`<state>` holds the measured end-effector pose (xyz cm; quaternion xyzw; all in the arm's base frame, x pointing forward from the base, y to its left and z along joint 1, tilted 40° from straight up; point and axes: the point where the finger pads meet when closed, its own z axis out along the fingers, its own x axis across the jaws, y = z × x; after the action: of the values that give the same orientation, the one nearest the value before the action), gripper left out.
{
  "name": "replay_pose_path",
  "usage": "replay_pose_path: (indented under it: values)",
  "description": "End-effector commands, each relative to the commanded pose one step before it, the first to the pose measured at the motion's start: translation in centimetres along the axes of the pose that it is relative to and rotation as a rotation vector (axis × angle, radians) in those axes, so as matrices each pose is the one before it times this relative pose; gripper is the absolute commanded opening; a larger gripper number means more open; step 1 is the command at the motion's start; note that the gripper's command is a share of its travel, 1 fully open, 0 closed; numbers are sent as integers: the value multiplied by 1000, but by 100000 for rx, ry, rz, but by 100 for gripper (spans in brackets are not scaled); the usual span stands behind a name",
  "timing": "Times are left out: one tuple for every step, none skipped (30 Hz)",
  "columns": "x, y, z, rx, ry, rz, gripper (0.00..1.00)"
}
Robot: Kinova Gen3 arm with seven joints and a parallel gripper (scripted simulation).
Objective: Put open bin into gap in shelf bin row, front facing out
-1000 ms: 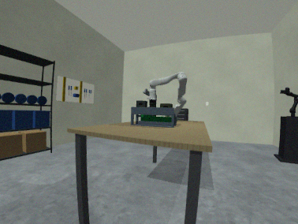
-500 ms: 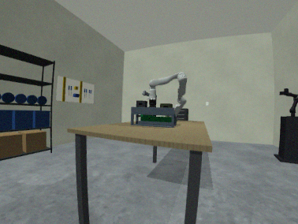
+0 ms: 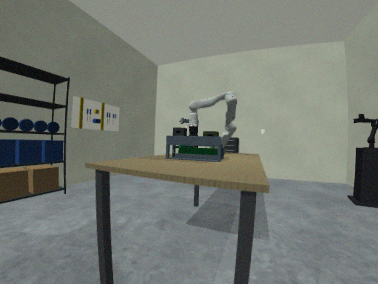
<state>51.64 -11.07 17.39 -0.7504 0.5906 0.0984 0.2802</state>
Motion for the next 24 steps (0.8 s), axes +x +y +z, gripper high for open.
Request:
replay_pose_path:
  values:
    - [-237, -245, 15, 216, -573, 348, 0]
    - [0, -2, 0, 0, 0, 0, 0]
    - [0, -2, 0, 0, 0, 0, 0]
    - [0, -1, 0, 0, 0, 0, 0]
    - [0, -1, 0, 0, 0, 0, 0]
    - [0, 0, 0, 0, 0, 0, 0]
    - [0, 0, 0, 0, 0, 0, 0]
    - [0, 0, 0, 0, 0, 0, 0]
    - [-16, -25, 6, 57, -40, -7, 0]
    - [-16, -25, 6, 57, -40, -7, 0]
    - [0, 0, 0, 0, 0, 0, 0]
    - [0, 0, 0, 0, 0, 0, 0]
    - [-15, -23, 5, 55, -36, -5, 0]
    - [-14, -23, 4, 54, -35, -5, 0]
    - [-13, -22, 4, 52, -33, -4, 0]
    - [-12, -20, 4, 49, -30, -4, 0]
    - [-11, -19, 3, 45, -27, -3, 0]
    - [-10, -17, 3, 42, -24, -3, 0]
    - [-9, -16, 2, 38, -21, -2, 0]
    - [-8, -14, 2, 35, -19, -2, 0]
    - [-7, -13, 1, 32, -16, -1, 0]
    - [-6, -12, 1, 29, -14, -1, 0]
    - [-5, -10, 1, 27, -13, -1, 0]
    - [-4, -9, 1, 25, -11, -1, 0]
